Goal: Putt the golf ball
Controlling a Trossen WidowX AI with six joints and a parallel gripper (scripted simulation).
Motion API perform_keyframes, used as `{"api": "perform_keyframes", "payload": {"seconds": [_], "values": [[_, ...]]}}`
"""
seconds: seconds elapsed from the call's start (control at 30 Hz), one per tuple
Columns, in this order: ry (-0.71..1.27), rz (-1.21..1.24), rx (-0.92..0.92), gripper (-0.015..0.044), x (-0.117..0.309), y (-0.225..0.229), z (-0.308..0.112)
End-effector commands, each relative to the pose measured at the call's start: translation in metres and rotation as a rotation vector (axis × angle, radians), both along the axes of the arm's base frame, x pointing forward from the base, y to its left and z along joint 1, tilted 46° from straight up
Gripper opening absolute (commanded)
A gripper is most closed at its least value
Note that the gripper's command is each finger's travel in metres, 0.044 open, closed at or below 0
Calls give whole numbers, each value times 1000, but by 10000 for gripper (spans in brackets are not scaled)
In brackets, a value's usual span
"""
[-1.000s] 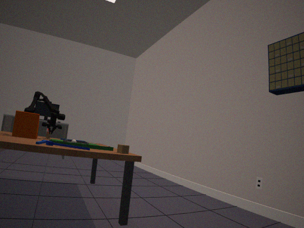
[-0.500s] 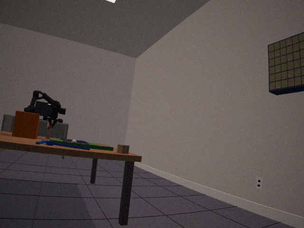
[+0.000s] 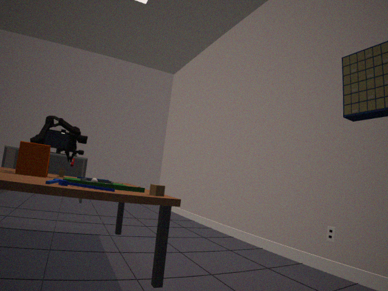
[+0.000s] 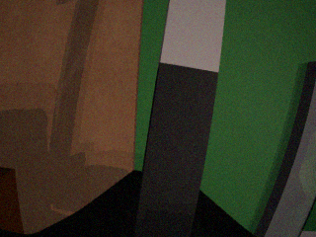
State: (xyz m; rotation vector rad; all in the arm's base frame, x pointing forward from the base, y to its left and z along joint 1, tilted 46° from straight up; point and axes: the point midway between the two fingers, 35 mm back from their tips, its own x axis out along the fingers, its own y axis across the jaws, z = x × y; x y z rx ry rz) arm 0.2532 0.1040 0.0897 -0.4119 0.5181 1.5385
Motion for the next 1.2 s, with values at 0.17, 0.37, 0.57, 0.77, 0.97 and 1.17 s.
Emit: {"api": "perform_keyframes", "payload": {"seconds": [0.17, 0.37, 0.57, 0.77, 0.97, 1.17], "values": [[207, -191, -68, 0, 24, -41, -30], [347, -331, -89, 0, 32, -71, -50], [473, -450, -108, 0, 37, -98, -71], [610, -564, -129, 0, 38, -125, -94], [738, -671, -150, 0, 36, -153, -119], [860, -770, -170, 0, 30, -181, -145]]}}
